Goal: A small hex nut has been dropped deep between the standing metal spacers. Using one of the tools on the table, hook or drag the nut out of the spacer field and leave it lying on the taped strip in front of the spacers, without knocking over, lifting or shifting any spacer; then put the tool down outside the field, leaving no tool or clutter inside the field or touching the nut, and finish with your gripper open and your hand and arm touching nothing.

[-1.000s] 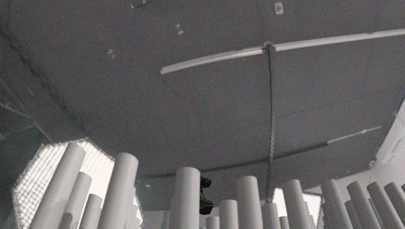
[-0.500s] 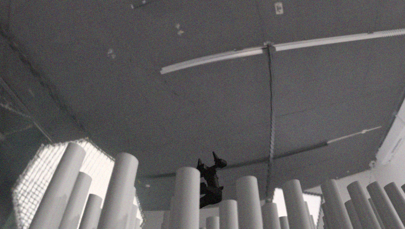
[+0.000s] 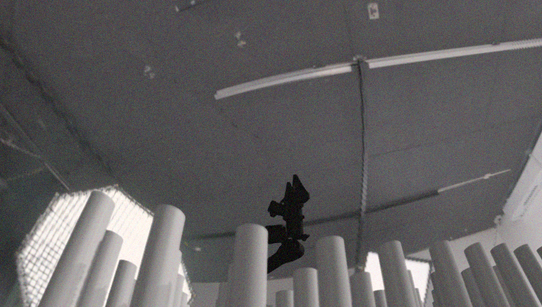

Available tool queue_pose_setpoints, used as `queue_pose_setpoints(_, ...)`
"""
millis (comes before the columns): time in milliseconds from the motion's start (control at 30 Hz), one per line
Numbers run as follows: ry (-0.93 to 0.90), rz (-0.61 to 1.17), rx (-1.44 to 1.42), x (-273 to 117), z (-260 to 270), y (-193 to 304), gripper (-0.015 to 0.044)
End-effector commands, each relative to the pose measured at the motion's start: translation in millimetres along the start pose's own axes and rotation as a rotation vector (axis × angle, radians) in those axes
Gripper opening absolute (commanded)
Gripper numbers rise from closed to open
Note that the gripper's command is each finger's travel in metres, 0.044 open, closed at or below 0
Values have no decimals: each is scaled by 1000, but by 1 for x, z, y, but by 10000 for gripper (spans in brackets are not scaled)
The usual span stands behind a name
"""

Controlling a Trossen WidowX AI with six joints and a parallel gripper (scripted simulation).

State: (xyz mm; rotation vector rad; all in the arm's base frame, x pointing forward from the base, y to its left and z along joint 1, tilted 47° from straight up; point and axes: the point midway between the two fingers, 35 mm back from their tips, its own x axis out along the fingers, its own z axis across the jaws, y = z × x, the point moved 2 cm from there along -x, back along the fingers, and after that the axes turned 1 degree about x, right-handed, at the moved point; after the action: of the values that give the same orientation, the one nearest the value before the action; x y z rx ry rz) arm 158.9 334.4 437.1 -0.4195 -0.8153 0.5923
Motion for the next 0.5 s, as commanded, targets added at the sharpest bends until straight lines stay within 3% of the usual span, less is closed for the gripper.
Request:
queue_pose_setpoints(0, 147, 14, -232, 8, -68, -13, 440)
queue_pose_setpoints(233, 385, 76, -552, 0, -171, -46, 440)
queue_pose_setpoints(467, 627, 168, -783, -34, -264, -93, 440)
